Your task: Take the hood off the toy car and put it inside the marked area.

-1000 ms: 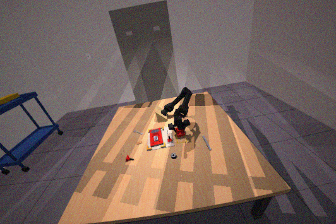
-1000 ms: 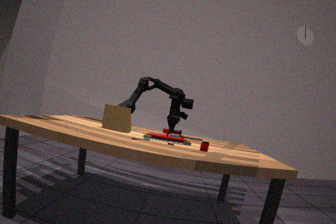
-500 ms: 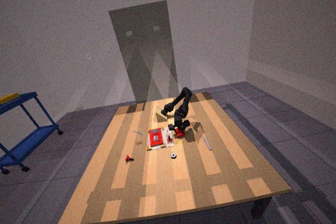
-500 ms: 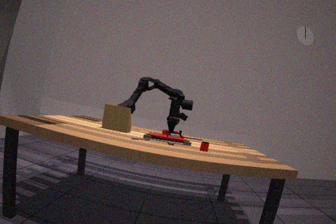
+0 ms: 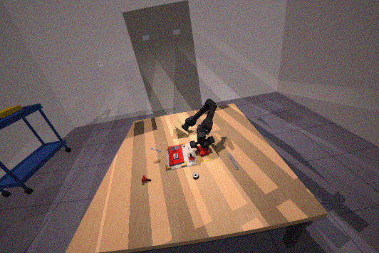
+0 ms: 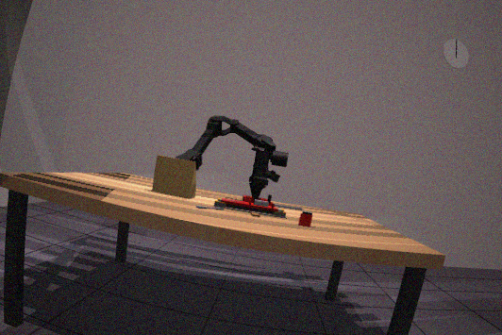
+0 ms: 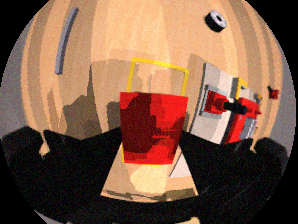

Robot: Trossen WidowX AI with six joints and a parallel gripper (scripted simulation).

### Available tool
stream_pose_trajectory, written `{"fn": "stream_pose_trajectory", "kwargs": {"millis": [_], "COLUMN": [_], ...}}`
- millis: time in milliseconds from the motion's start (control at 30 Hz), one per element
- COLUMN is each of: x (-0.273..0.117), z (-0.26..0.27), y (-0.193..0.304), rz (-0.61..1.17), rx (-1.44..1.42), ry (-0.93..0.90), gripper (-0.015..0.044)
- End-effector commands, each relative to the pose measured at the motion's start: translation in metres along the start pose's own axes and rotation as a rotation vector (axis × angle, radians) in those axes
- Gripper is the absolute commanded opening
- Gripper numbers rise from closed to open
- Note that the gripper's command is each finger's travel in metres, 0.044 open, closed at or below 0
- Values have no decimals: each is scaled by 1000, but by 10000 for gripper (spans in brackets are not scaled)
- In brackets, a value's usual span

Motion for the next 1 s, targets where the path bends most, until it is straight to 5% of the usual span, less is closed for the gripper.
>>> {"fn": "stream_pose_trajectory", "kwargs": {"millis": [0,567,967], "x": [3,11,9], "z": [0,0,0], "y": [1,1,0], "rz": [1,1,0], "rx": [6,6,0], "ry": [-4,-5,-1], "gripper": [0,0,315]}}
Point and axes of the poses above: the point midway between the two fingers, 35 mm back from their tips, its own x axis out along the fingers, its own z axis across the jaws, y = z × x, the point moved 3 cm from there along -x, back along the fingers, and after that the axes turned 15 degrees about x, right-handed, at the moved point
